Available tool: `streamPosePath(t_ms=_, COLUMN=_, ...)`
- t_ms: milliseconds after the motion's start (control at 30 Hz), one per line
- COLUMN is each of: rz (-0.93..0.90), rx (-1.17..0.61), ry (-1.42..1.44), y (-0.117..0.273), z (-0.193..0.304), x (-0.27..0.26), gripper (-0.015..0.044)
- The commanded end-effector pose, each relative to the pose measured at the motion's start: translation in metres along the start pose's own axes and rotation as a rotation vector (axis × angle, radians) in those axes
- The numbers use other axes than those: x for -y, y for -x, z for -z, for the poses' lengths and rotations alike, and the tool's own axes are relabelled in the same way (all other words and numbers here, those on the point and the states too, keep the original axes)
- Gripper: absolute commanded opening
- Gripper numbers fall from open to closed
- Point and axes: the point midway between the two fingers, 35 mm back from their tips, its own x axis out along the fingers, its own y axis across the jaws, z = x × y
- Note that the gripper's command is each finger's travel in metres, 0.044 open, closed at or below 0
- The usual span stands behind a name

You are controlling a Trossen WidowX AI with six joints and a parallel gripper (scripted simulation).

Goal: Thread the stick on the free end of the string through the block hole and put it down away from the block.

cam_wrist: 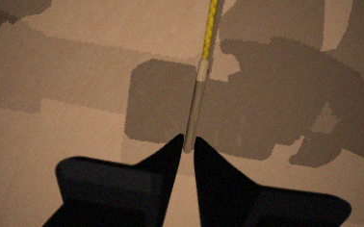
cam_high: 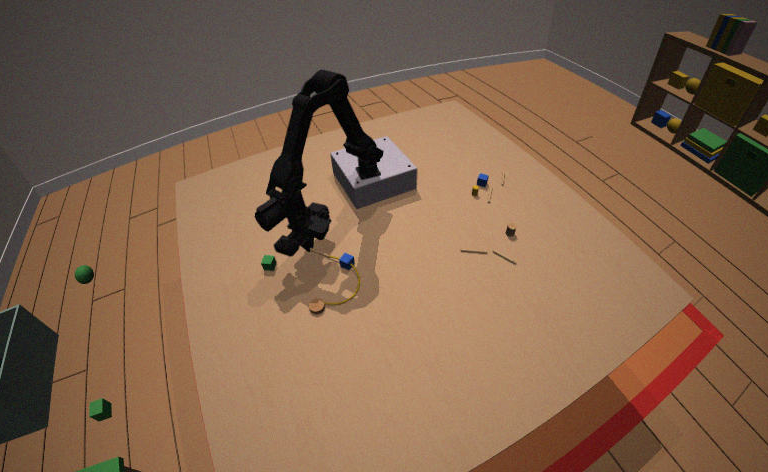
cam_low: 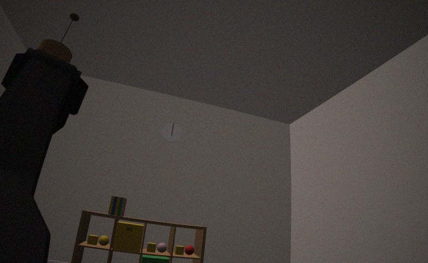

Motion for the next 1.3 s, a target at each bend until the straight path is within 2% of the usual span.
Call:
streamPosePath(t_ms=0, rz=0.000, rx=0.000, ry=-0.001, y=0.000, z=0.000, x=0.000, gripper=0.0131)
streamPosePath(t_ms=100, rz=0.000, rx=0.000, ry=-0.001, y=0.010, z=-0.001, x=0.001, gripper=0.0210)
streamPosePath(t_ms=267, rz=0.001, rx=0.000, ry=0.000, y=0.077, z=-0.008, x=0.001, gripper=0.0210)
streamPosePath(t_ms=467, rz=0.001, rx=0.000, ry=0.000, y=0.080, z=-0.009, x=0.001, gripper=0.0210)
streamPosePath(t_ms=667, rz=0.014, rx=-0.003, ry=-0.001, y=0.077, z=-0.008, x=0.005, gripper=0.0368)
streamPosePath(t_ms=767, rz=0.010, rx=-0.002, ry=-0.002, y=0.100, z=-0.010, x=0.004, gripper=0.0440)
streamPosePath(t_ms=1267, rz=0.009, rx=-0.002, ry=-0.003, y=0.099, z=-0.010, x=0.005, gripper=0.0440)
